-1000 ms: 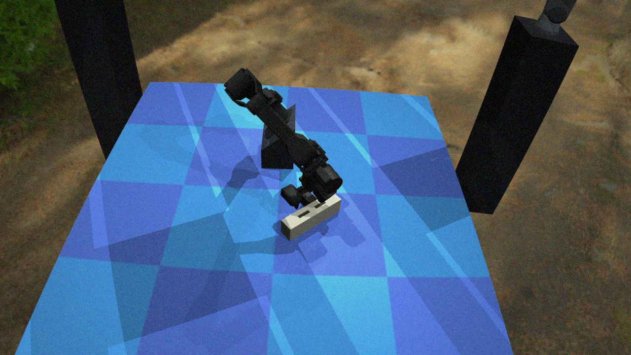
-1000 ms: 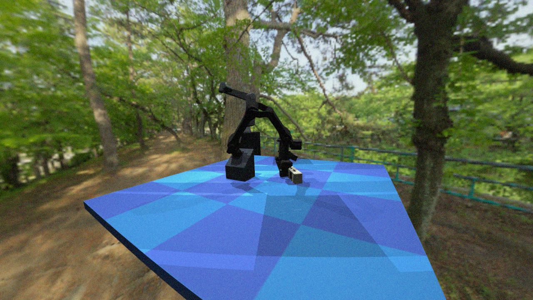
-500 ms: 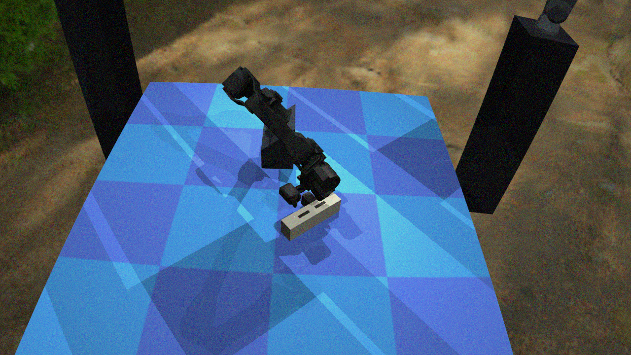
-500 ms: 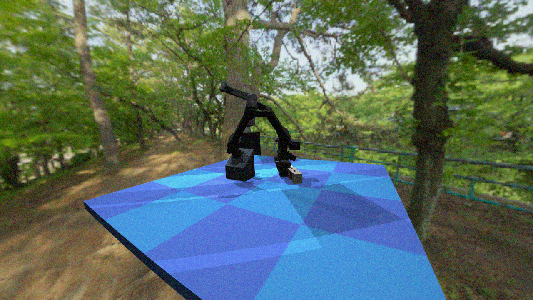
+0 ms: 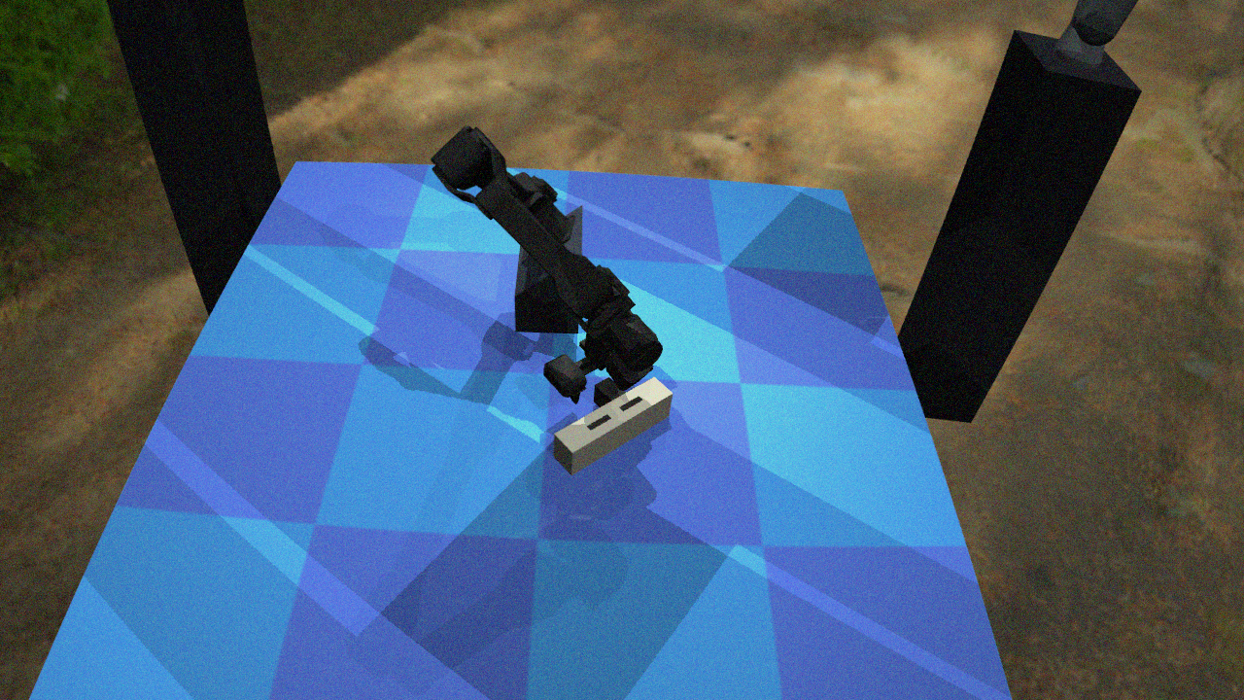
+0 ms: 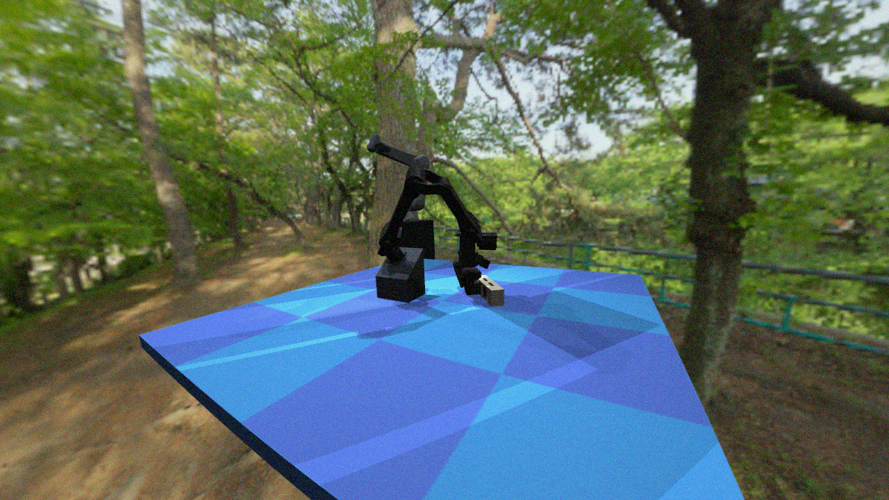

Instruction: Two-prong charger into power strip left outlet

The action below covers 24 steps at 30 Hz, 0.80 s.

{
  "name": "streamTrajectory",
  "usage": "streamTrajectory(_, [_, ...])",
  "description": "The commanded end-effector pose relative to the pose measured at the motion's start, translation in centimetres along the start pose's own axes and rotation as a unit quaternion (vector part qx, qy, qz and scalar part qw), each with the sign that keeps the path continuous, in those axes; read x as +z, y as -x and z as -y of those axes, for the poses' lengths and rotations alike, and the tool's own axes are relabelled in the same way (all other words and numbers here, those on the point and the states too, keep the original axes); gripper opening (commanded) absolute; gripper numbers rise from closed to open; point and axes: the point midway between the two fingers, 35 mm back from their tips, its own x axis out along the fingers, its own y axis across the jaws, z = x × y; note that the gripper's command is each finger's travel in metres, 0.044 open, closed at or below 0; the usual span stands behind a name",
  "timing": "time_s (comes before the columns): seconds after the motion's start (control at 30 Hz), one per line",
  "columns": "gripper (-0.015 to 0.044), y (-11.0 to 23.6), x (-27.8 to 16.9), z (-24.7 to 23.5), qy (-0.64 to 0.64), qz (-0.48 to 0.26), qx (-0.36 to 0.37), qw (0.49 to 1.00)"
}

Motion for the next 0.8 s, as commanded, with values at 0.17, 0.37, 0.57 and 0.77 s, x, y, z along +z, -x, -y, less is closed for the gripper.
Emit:
streamTrajectory(0.17, [0.044,-0.1,-1.0,0.0,0.002,0.0,-0.001,1.0])
streamTrajectory(0.37, [0.044,-0.1,-1.7,0.0,0.003,0.0,-0.001,1.0])
streamTrajectory(0.57, [0.044,-0.2,-2.3,0.0,0.003,0.0,-0.001,1.0])
streamTrajectory(0.77, [0.044,-0.3,-3.0,0.0,0.003,-0.001,-0.001,1.0])
